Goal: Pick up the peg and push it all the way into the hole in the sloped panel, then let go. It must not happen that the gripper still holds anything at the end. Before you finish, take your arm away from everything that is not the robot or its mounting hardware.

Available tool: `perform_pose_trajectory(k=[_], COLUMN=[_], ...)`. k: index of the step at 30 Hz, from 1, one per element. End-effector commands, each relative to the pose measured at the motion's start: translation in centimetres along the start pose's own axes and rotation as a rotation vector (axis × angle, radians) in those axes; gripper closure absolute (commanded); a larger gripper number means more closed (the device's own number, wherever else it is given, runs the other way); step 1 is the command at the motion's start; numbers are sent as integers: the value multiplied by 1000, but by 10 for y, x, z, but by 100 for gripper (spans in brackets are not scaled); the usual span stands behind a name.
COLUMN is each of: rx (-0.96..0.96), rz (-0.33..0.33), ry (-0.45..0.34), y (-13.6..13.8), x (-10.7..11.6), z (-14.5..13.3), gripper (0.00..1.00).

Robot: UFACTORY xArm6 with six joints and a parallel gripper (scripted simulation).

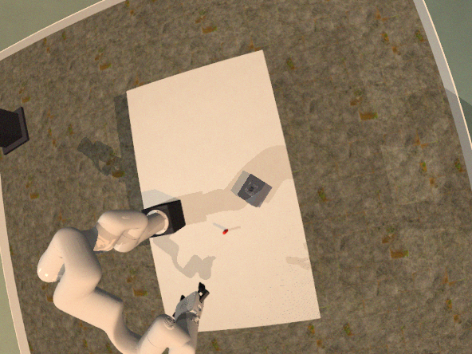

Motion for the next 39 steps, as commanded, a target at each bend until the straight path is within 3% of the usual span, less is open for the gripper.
perform_pose_trajectory(k=[1, 5, 20, 22, 37, 39], rx=[94, 131, 443, 443, 800, 800], rz=[-30, -41, -109, -109, -134, -134], ry=[44, 59, 162, 162, 243, 243], y=[-19, -26, -78, -78, -123, -123], x=[-28, -39, -123, -123, -205, -205], z=[12, 16, 23, 23, -4, -4], gripper=[0, 0, 0, 0, 0, 0])
Point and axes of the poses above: the point where the finger pads meet when closed, its own x axis back along the fingers, its own y axis across the jaws, z = x × y, the point moved 10 cm from there along x, back along the fingers, and after that the axes turned 7 degrees about -x, right-handed, at the moved point
